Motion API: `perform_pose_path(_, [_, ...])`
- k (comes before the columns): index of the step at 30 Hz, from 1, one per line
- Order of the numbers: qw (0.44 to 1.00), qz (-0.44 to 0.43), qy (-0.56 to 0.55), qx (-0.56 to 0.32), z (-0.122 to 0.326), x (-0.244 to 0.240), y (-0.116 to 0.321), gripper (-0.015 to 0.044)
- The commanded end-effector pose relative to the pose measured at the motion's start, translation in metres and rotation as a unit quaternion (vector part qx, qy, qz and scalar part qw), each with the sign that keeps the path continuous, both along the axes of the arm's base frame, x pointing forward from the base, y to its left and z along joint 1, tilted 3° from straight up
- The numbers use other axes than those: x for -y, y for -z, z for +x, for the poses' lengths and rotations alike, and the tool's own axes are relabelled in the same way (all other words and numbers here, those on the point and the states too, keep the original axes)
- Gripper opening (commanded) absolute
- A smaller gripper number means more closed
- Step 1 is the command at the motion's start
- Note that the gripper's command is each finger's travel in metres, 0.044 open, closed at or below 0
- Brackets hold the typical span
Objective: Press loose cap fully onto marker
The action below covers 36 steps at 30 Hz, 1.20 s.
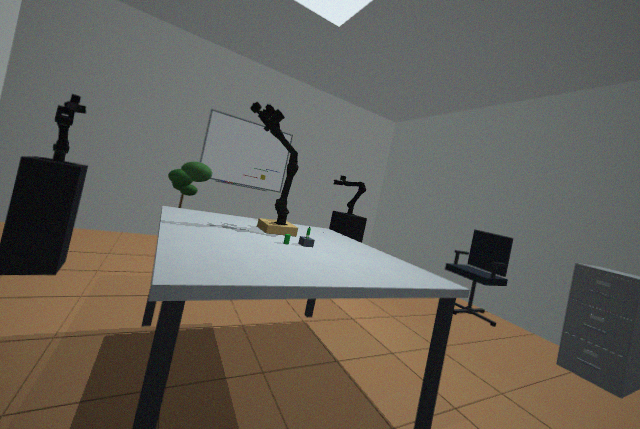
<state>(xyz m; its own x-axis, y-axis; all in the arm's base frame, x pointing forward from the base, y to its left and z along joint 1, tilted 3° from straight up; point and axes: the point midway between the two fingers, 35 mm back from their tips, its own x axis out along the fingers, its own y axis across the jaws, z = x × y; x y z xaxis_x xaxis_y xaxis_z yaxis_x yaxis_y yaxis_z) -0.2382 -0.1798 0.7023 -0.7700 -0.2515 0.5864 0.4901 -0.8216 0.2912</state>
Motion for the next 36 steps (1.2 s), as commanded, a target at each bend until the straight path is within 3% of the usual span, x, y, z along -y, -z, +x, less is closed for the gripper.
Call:
perform_pose_path(1, [1.0, 0.002, -0.001, 0.001, 0.0, 0.001, 0.001, 0.0374])
perform_pose_path(6, [0.998, 0.058, -0.035, 0.016, 0.006, 0.039, 0.02, 0.025])
perform_pose_path(21, [0.916, 0.345, -0.204, -0.021, 0.112, 0.195, 0.127, 0.025])
perform_pose_path(29, [0.807, 0.5, -0.295, -0.105, 0.211, 0.245, 0.206, 0.025])
perform_pose_path(36, [0.678, 0.604, -0.362, -0.21, 0.308, 0.252, 0.278, 0.025])
